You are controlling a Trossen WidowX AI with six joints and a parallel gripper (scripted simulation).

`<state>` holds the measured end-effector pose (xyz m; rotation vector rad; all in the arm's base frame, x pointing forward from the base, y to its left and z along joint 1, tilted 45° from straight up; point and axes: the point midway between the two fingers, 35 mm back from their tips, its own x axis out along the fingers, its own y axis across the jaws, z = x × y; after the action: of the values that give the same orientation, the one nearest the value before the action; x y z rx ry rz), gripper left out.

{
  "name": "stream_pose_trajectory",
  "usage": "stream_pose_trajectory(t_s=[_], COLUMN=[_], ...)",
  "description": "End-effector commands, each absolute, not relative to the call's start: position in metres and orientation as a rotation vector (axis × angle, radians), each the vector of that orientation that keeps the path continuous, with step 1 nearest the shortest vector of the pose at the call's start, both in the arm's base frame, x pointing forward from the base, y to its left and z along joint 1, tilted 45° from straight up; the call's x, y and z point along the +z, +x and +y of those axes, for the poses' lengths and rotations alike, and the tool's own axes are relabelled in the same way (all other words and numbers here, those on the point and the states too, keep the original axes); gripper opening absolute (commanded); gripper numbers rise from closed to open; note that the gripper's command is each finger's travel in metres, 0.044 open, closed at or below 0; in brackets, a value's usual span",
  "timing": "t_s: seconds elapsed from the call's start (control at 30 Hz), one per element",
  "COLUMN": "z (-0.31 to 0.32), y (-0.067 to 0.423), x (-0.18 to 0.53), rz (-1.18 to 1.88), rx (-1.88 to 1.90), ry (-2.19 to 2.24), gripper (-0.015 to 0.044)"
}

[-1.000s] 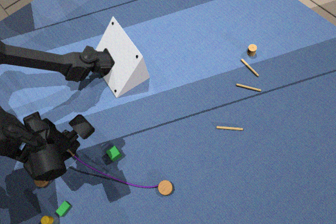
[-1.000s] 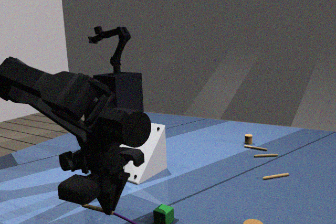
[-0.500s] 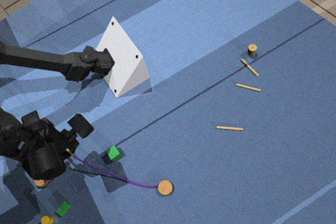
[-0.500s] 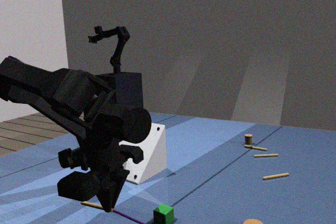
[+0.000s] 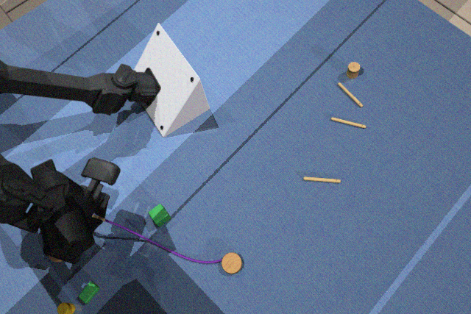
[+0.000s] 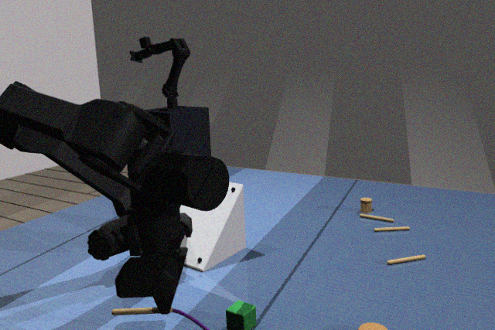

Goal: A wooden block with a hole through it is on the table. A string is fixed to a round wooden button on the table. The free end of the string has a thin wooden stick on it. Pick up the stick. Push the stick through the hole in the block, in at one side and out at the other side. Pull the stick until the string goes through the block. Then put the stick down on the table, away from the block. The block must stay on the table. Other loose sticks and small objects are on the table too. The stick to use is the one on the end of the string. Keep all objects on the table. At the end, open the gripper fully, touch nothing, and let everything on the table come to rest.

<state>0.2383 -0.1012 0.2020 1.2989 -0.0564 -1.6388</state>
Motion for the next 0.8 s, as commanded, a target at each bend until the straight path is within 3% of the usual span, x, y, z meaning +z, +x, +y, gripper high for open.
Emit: stream_pose_trajectory(t_s=[0.0, 0.77], z=[-0.101, -0.098], y=[0.242, 0.261], x=[0.201, 0.202], rz=[0.065, 0.657], rx=[-1.616, -1.37], ry=[1.183, 0.544], gripper=[0.0, 0.0])
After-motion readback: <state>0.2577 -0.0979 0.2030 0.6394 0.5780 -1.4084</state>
